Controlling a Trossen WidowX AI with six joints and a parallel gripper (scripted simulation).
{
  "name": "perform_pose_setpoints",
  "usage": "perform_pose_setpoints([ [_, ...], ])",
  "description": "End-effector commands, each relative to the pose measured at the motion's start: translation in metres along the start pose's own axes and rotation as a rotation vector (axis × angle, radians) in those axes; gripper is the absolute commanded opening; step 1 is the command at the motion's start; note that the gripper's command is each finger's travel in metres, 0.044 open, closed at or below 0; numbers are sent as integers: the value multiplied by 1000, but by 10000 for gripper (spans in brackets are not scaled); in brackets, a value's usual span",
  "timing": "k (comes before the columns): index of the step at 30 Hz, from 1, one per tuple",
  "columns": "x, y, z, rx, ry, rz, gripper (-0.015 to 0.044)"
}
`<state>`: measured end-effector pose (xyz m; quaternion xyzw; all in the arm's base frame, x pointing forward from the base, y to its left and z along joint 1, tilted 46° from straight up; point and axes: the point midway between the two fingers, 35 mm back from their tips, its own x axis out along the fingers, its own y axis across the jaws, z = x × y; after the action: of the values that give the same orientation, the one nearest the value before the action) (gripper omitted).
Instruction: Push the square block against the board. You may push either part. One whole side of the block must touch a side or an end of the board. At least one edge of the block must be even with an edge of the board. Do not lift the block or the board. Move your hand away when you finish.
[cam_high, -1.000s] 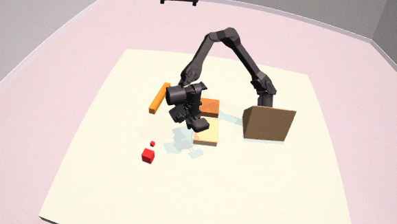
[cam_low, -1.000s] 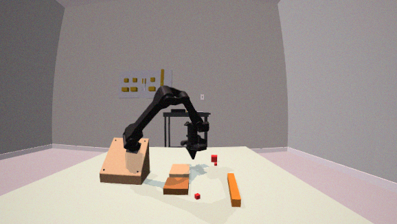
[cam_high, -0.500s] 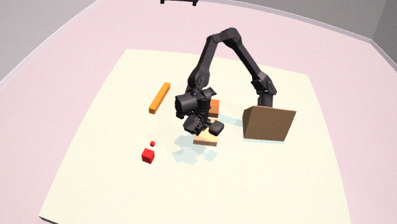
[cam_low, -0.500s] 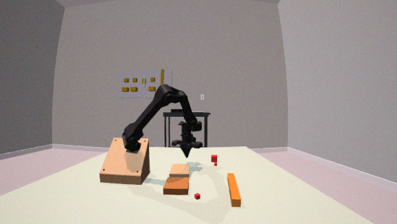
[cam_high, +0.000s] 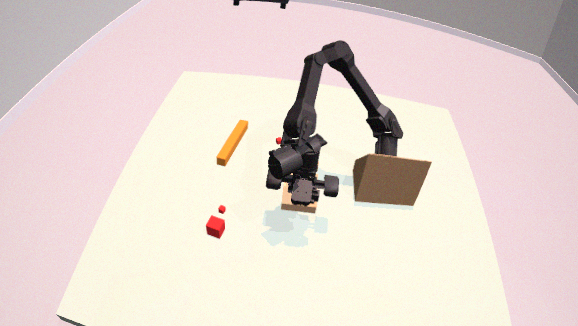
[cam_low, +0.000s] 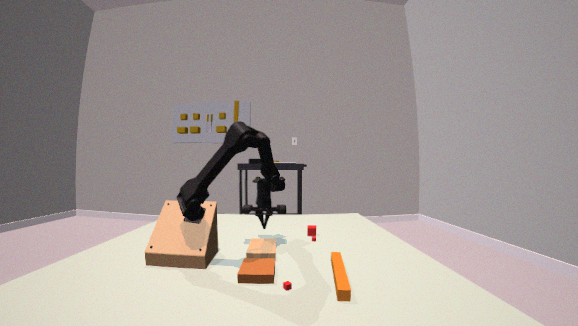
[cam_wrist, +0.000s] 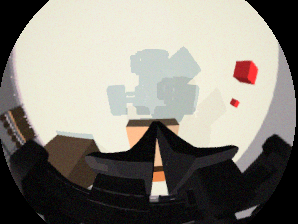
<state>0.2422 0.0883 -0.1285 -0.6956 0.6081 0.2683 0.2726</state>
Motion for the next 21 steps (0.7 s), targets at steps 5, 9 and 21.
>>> perform_pose_setpoints([
  [5, 54, 3, 0, -25, 2, 7, 0],
  [9, 57, 3, 0, -25, 3, 8, 0],
  [21, 57, 2, -7, -25, 2, 8, 0],
])
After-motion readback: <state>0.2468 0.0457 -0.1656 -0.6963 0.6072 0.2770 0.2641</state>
